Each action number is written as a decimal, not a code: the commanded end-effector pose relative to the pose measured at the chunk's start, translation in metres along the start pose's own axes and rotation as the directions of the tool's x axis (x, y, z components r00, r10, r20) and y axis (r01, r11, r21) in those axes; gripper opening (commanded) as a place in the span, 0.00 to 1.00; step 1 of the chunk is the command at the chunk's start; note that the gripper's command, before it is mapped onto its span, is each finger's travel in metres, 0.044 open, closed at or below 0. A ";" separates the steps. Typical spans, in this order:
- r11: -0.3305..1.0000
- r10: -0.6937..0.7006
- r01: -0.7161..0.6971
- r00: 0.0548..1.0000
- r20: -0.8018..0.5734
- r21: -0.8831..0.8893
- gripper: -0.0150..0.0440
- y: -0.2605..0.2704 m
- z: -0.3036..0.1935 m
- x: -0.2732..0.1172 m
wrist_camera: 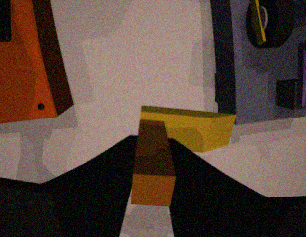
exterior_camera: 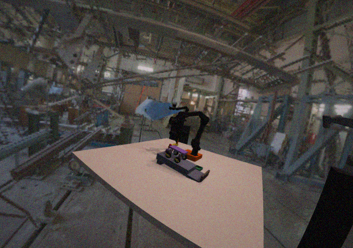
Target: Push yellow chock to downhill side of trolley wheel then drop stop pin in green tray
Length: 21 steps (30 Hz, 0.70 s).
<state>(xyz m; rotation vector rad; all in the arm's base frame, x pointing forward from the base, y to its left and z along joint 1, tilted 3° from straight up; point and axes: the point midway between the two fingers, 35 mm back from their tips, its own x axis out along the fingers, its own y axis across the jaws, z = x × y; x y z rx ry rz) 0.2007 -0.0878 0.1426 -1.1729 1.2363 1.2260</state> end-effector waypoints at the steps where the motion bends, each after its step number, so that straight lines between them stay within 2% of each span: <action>1: 1.000 -0.002 0.002 1.000 0.005 0.000 0.25 0.000 0.002 -0.013; 9: 1.000 -0.001 0.001 1.000 0.005 0.023 0.25 0.000 0.002 -0.015; 21: 0.914 0.001 -0.002 1.000 0.004 0.405 0.25 0.000 0.002 -0.015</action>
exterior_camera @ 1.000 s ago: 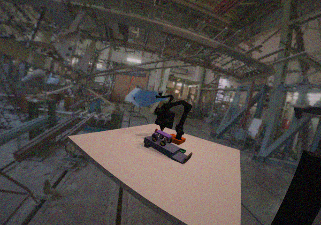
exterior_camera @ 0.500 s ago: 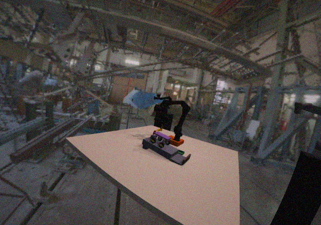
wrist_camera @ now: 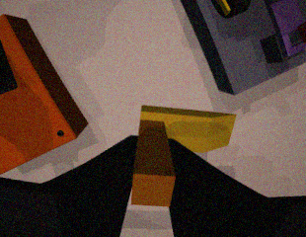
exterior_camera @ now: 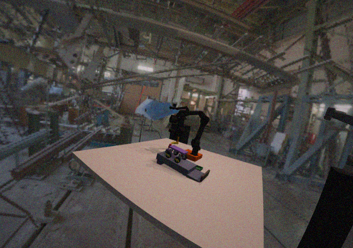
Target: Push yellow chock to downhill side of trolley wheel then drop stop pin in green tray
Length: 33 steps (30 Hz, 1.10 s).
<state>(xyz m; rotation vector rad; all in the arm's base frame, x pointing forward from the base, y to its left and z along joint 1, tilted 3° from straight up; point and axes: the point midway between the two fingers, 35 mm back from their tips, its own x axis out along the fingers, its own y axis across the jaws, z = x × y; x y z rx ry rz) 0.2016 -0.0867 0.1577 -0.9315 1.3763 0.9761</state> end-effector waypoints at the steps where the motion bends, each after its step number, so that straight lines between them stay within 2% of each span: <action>1: 0.992 0.003 -0.003 1.000 0.004 0.123 0.25 0.000 0.001 0.000; 12: 0.874 0.005 -0.006 1.000 0.003 0.485 0.25 0.000 0.001 0.000; 23: 0.630 0.007 -0.007 1.000 0.003 0.777 0.25 0.000 0.001 0.000; 33: 0.575 0.007 -0.007 1.000 0.004 0.818 0.25 0.001 0.006 0.000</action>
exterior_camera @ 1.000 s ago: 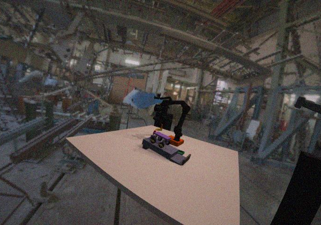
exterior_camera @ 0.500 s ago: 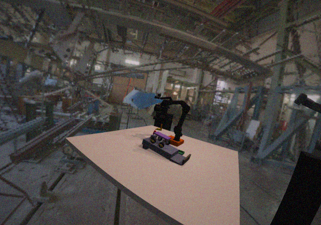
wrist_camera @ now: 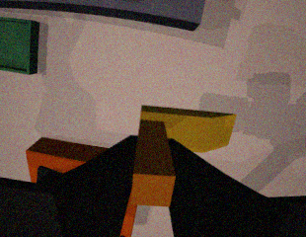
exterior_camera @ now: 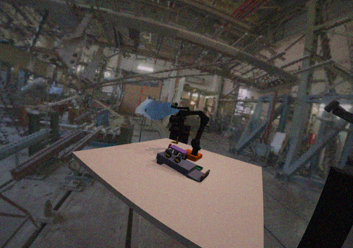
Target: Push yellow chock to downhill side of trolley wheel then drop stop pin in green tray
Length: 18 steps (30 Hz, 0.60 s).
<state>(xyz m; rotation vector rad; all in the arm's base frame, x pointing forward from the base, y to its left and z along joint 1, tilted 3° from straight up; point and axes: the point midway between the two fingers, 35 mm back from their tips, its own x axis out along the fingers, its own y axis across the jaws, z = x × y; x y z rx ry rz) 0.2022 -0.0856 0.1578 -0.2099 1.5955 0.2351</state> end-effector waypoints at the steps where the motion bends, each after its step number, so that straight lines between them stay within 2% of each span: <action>1: 1.000 0.005 -0.005 1.000 0.000 0.026 0.25 0.008 0.003 0.001; 18: 0.997 0.011 -0.011 1.000 0.003 0.077 0.25 0.064 0.025 0.004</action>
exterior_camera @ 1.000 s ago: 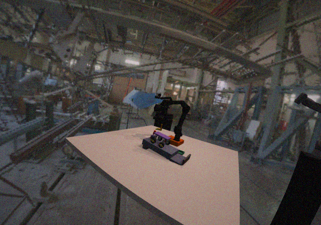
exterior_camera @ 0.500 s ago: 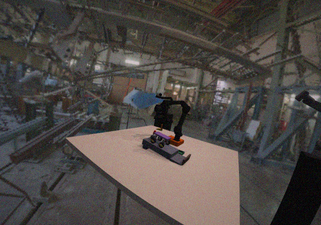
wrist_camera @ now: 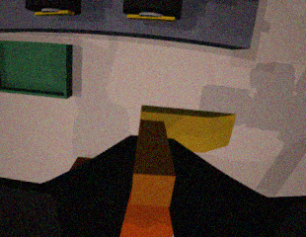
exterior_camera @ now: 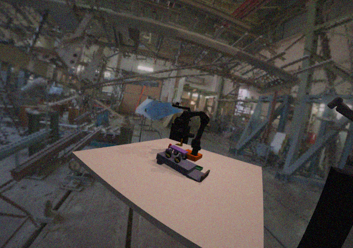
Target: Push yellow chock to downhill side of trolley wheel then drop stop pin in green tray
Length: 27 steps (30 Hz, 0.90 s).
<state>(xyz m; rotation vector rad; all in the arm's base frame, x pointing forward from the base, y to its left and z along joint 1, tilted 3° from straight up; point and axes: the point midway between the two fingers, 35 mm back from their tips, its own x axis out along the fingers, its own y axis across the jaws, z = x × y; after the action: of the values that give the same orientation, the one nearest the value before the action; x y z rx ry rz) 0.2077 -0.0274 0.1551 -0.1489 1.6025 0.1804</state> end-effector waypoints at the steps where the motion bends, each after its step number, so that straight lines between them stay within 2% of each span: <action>1: 1.000 0.006 -0.006 1.000 0.003 0.003 0.25 0.013 0.003 0.001; 27: 1.000 0.016 -0.016 1.000 0.005 0.003 0.25 0.101 0.027 0.006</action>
<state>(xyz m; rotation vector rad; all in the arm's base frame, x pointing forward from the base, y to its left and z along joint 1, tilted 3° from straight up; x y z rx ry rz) 0.2119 0.0662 0.1508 -0.1403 1.5987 0.1864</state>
